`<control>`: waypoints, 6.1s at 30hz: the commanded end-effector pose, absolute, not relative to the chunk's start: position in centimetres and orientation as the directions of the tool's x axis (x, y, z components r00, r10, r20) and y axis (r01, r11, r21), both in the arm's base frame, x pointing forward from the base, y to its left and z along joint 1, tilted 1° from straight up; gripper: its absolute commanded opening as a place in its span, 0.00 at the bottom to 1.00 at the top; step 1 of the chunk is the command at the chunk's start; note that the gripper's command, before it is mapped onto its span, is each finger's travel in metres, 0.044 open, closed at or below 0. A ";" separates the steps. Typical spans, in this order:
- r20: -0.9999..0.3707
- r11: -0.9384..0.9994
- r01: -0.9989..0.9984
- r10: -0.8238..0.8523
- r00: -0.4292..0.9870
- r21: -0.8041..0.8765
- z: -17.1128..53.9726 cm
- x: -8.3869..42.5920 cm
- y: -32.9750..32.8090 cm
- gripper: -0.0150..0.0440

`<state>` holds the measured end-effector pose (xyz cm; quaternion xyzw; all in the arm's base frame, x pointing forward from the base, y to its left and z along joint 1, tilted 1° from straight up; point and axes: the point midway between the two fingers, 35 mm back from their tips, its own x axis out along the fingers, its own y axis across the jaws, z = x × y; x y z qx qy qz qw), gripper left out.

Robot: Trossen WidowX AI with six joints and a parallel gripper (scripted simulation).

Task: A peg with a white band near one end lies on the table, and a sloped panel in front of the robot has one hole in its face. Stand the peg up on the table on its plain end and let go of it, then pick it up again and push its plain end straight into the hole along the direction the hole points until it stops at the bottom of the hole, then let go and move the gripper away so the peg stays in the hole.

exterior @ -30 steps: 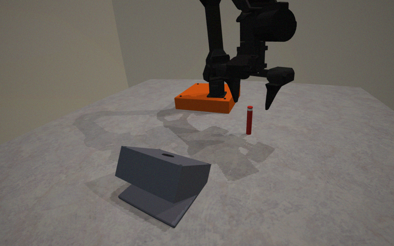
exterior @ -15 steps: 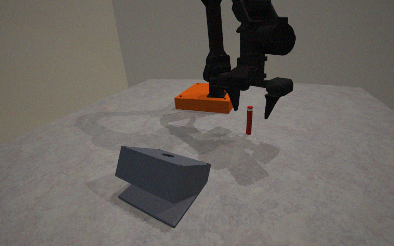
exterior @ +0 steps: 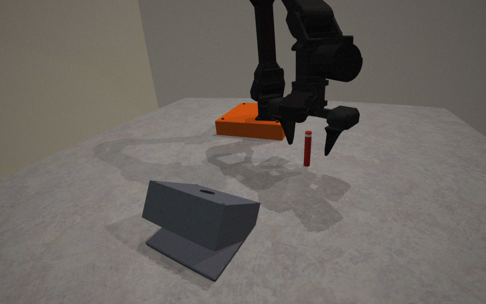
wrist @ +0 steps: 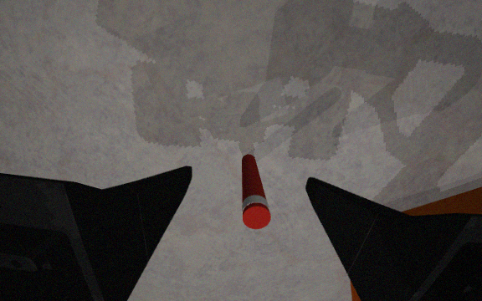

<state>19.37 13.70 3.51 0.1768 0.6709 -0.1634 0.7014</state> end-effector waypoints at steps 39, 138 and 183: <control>-0.999 0.883 0.469 0.009 0.042 0.027 9.0 19.6 13.9 0.25; -0.816 0.173 0.815 -0.085 0.572 0.553 15.5 31.4 3.3 0.25; -0.793 0.123 0.799 -0.107 0.600 0.588 11.3 35.4 1.6 0.25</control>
